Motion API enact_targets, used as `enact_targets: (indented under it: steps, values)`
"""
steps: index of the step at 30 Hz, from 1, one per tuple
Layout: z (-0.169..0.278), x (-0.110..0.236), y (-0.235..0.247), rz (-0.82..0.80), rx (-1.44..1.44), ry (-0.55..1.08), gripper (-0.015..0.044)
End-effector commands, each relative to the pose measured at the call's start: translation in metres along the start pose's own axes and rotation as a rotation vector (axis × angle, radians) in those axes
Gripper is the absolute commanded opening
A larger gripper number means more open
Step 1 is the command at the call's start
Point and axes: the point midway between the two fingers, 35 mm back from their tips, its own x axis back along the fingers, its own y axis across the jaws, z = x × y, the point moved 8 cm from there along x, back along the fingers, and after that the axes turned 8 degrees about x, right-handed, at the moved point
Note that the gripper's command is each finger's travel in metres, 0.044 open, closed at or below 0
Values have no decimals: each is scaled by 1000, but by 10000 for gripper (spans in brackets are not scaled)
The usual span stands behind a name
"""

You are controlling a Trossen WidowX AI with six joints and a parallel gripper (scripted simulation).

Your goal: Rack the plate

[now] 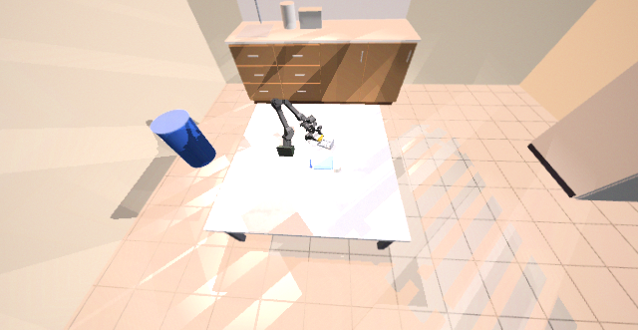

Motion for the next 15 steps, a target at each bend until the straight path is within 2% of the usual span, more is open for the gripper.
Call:
enact_targets:
  steps: [1, 15]
  values:
    - [6, 7, -3, -55, 1, -75, 0]
    - [25, 27, -16, -213, -48, -266, 0]
